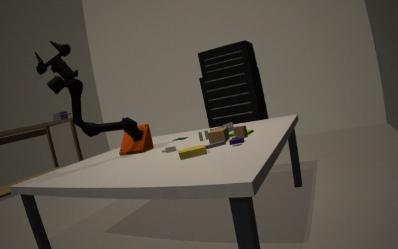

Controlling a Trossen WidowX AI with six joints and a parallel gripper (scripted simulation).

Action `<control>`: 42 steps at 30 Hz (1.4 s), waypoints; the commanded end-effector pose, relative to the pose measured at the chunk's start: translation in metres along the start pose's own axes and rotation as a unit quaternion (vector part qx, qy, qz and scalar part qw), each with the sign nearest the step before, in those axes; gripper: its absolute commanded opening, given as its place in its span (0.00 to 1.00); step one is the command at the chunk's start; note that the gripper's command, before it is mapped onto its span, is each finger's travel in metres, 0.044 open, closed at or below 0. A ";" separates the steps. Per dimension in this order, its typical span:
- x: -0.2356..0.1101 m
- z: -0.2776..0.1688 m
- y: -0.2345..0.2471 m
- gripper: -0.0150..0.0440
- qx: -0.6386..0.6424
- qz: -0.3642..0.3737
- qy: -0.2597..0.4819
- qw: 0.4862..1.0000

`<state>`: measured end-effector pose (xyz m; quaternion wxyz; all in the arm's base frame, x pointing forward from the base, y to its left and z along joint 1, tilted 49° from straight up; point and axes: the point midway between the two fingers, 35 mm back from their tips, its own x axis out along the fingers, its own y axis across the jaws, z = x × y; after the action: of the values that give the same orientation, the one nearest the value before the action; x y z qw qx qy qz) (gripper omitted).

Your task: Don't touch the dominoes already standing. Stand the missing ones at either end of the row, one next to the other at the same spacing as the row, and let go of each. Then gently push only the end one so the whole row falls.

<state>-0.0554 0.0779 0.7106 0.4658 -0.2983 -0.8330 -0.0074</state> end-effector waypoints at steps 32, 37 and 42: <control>-0.359 -0.090 0.384 1.00 0.475 0.125 0.804 0.335; -0.442 -0.074 0.382 1.00 0.401 0.037 0.892 0.206; -0.517 -0.050 0.362 1.00 0.293 -0.062 0.949 0.100</control>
<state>0.3670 0.1300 0.2753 0.9442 0.1425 0.2968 0.0074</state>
